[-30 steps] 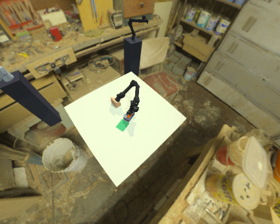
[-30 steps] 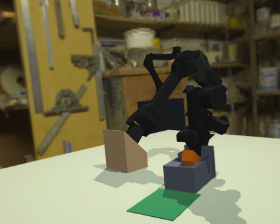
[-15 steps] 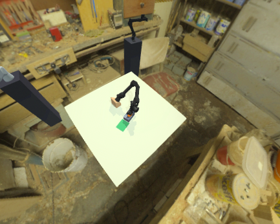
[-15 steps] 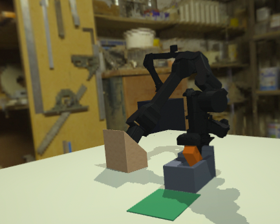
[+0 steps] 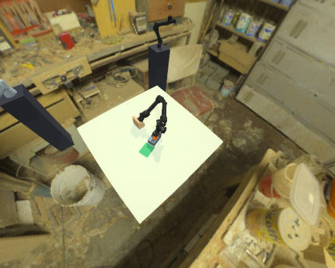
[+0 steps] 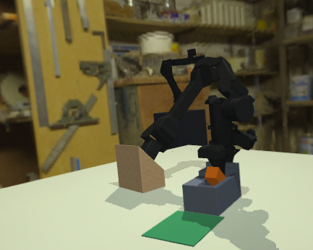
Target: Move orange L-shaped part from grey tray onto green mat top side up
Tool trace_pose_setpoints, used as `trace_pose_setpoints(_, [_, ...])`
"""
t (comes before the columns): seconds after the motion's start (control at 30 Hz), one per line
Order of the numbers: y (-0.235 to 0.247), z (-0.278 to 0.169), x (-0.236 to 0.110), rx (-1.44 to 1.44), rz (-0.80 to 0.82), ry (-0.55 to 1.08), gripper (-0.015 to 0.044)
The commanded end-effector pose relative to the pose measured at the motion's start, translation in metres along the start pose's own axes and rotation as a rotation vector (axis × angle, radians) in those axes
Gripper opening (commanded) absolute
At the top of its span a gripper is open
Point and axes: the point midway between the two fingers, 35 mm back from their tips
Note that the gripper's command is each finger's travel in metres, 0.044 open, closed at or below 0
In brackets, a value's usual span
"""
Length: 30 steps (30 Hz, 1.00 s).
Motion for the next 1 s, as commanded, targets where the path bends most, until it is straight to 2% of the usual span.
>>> trace_pose_setpoints(0.0, [0.001, 0.002, -0.005, -0.007, -0.005, -0.002, 0.018])
trace_pose_setpoints(0.1, [-0.003, 0.004, -0.023, -0.006, -0.011, -0.002, 0.018])
trace_pose_setpoints(0.33, [-0.01, 0.002, -0.098, -0.005, -0.009, 0.0, 0.018])
trace_pose_setpoints(0.97, [-0.011, 0.002, -0.097, 0.0, -0.012, -0.013, 0.018])
Point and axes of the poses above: the point midway between the two fingers, 35 mm back from their tips, its own x axis out along the fingers, its own y axis across the jaws, z = x × y, and after that the axes turned 3 degrees about x, right-handed
